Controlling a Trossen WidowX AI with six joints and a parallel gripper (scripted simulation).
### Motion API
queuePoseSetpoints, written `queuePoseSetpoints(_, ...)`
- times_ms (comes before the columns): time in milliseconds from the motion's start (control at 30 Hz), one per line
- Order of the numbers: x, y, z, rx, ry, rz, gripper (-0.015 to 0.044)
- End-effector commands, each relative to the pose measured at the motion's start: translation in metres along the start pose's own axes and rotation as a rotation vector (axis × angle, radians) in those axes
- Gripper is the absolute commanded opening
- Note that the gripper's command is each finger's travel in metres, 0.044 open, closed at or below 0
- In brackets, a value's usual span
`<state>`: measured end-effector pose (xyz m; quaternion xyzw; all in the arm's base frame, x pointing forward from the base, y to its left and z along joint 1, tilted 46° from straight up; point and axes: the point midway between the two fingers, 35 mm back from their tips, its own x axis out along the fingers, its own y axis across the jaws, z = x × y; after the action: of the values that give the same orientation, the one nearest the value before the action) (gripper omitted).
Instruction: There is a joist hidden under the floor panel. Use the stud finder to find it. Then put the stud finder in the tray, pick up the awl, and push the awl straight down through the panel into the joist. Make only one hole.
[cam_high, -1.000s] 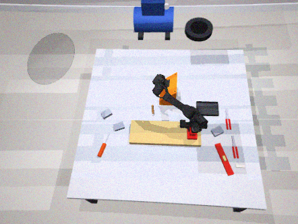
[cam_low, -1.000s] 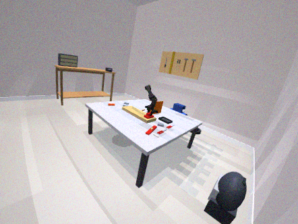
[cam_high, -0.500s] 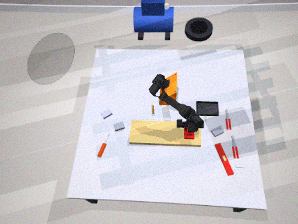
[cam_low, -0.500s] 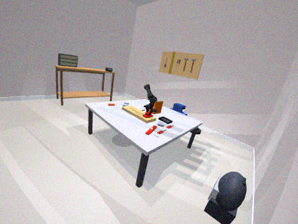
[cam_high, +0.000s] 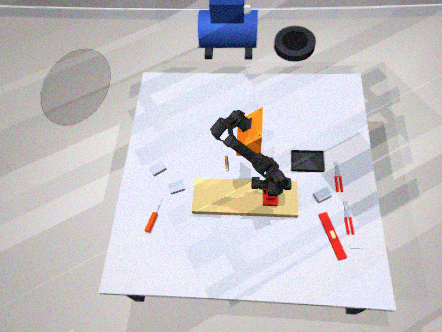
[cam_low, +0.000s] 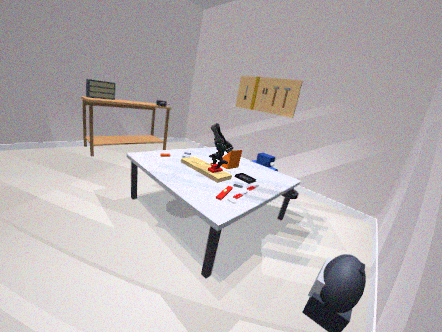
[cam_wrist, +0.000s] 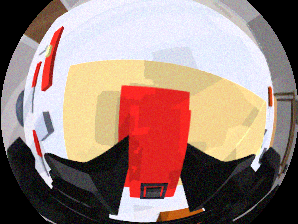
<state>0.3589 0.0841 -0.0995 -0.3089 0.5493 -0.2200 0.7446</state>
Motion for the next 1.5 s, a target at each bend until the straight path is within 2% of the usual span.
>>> queuePoseSetpoints(0, 0.001, -0.015, 0.001, 0.0, -0.001, -0.008, 0.0)
queuePoseSetpoints(1467, 0.0, -0.163, 0.001, -0.004, 0.0, -0.015, 0.0)
